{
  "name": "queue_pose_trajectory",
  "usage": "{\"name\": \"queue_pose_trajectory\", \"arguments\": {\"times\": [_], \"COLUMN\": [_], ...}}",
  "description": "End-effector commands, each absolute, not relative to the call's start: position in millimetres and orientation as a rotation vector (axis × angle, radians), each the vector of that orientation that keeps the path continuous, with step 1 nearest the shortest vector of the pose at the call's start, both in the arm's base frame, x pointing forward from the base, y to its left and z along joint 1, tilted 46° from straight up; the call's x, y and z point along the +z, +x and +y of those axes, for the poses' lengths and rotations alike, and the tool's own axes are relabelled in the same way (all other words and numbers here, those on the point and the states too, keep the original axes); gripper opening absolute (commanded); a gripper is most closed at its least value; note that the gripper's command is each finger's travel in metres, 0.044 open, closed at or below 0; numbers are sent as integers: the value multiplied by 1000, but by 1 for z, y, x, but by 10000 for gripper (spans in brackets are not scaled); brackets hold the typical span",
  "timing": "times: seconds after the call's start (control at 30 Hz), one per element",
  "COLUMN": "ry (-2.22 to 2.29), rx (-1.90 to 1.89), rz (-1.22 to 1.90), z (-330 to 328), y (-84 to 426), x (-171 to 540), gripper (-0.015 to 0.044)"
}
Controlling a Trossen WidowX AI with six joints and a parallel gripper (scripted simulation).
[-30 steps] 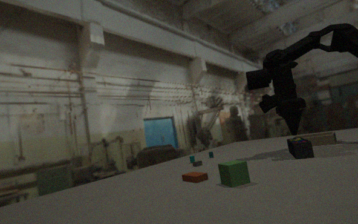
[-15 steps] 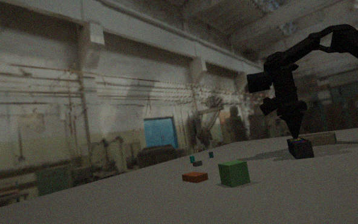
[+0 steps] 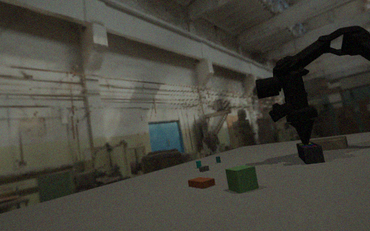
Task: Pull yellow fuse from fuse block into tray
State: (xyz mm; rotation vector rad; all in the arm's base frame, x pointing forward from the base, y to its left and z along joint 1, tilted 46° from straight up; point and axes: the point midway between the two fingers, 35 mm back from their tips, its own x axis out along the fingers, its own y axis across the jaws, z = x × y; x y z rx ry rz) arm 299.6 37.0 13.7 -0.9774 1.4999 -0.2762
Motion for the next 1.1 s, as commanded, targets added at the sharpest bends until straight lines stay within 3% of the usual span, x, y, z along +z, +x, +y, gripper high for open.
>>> {"name": "queue_pose_trajectory", "arguments": {"times": [0.0, 0.43, 1.07], "ry": [-988, -979, -980], "rx": [-277, -276, -276], "rz": [1503, 1502, 1502], "z": [36, 37, 42], "y": [299, 299, 299], "x": [12, 13, 18], "gripper": [74, 1, 0]}}
